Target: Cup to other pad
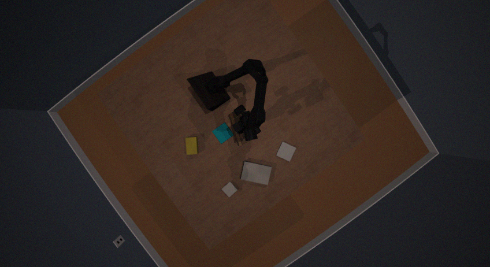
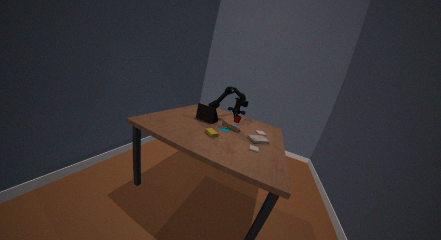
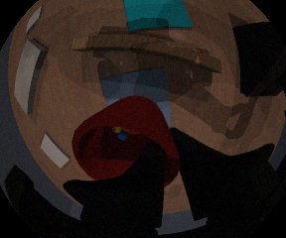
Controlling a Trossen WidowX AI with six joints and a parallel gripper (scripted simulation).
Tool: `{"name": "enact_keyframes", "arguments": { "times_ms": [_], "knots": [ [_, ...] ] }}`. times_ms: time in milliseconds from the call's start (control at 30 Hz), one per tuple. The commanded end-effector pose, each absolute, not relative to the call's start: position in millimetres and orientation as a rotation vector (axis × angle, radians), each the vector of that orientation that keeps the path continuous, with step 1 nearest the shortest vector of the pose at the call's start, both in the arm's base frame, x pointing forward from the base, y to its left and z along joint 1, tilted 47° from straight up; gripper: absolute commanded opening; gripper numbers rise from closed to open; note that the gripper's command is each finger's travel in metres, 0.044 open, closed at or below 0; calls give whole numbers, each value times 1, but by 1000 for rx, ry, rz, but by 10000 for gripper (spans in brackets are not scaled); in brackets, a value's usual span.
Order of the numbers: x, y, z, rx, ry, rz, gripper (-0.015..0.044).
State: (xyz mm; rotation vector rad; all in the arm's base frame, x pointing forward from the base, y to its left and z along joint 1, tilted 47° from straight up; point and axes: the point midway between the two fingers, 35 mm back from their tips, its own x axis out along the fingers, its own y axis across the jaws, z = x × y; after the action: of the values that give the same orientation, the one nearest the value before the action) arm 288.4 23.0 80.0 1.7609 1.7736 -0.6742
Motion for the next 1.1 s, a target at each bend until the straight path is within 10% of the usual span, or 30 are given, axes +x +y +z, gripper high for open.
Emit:
{"name": "enact_keyframes", "arguments": {
  "times_ms": [0, 1067],
  "knots": [
    [288, 23, 80, 1762, 1773, -675, 0],
    [275, -16, 44, 1751, 1773, -679, 0]
  ]
}}
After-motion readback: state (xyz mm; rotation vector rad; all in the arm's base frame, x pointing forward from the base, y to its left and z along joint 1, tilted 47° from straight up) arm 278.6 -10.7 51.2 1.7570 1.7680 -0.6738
